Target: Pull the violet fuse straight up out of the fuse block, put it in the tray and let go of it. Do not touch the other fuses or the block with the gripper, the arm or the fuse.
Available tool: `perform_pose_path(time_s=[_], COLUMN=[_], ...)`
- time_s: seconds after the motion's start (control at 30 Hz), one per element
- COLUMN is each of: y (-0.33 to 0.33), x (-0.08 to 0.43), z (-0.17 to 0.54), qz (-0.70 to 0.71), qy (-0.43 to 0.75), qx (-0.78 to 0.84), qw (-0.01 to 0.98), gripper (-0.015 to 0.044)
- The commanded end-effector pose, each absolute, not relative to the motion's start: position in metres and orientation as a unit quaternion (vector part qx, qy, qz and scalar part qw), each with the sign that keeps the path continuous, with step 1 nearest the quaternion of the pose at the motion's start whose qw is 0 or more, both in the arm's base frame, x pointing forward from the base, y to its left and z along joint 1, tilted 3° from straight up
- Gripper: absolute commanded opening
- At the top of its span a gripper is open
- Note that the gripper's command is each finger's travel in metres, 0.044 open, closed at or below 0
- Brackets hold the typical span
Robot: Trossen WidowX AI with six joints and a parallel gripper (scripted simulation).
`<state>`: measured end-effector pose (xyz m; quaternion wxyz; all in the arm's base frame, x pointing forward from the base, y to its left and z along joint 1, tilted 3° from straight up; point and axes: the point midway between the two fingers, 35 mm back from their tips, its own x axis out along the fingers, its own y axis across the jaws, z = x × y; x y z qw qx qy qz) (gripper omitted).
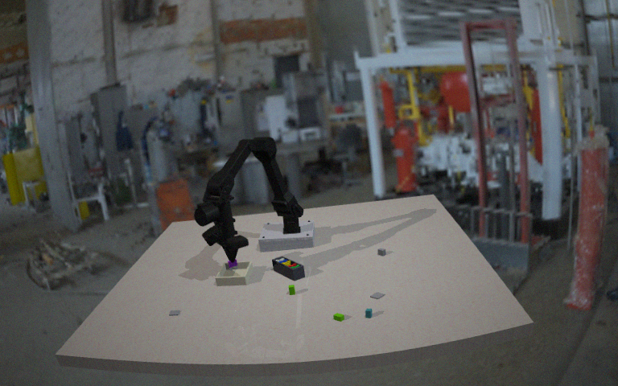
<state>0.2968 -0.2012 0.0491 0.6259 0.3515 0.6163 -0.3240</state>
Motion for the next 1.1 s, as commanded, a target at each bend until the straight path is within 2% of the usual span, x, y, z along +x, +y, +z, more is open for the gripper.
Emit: perform_pose_path(time_s=[0.0,0.37,0.5,1.07], y=[-0.201,-0.201,-0.202,-0.202], x=[0.297,0.297,0.296,0.296], z=[0.05,0.053,0.086,0.085], qz=[-0.324,-0.324,-0.323,-0.325], qy=[0.616,0.616,0.616,0.616], qx=[0.351,0.351,0.351,0.352], qw=[0.626,0.626,0.627,0.626], gripper=[0.0053,0.033,0.033,0.033])
